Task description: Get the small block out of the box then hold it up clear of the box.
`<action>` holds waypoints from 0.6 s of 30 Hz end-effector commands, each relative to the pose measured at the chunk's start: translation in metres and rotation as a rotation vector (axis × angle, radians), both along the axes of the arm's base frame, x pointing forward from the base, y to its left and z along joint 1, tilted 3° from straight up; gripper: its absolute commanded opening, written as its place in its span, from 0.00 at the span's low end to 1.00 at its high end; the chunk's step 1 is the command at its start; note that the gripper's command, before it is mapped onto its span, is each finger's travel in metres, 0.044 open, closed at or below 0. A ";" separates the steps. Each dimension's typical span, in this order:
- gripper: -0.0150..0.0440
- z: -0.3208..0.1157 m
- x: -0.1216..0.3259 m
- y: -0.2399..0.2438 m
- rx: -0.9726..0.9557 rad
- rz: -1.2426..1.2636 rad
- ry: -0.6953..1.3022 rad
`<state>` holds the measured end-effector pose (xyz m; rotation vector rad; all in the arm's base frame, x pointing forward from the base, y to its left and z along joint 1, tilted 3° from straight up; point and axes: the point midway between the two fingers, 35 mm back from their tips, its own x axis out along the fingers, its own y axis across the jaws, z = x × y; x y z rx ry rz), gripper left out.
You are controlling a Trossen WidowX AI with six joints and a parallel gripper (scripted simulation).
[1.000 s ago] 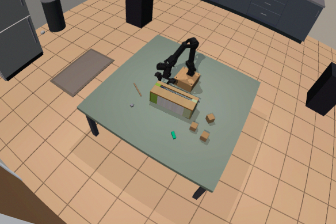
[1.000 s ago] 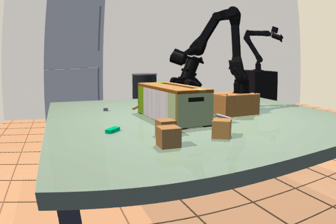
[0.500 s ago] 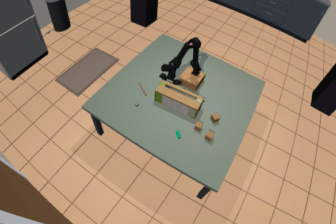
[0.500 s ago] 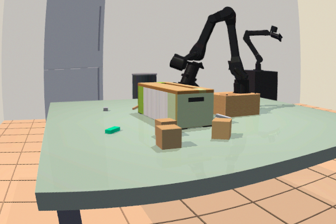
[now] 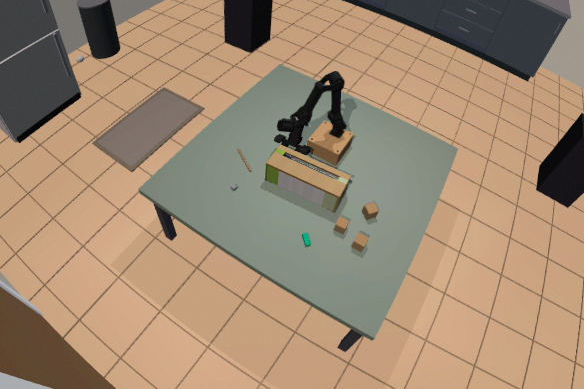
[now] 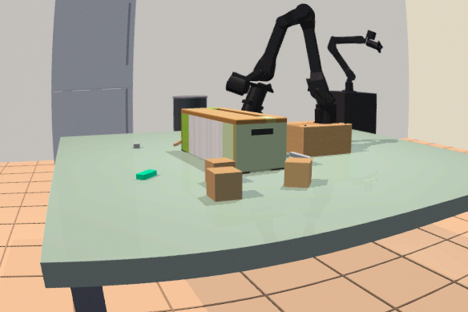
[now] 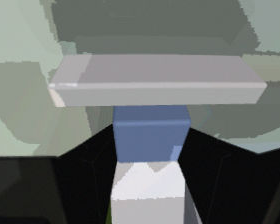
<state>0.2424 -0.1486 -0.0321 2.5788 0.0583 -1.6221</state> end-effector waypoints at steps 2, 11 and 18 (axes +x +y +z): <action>0.30 -0.001 -0.001 0.001 0.001 0.003 0.003; 0.25 0.037 0.001 0.001 0.000 0.001 0.000; 0.25 0.062 -0.001 0.003 0.000 0.000 -0.001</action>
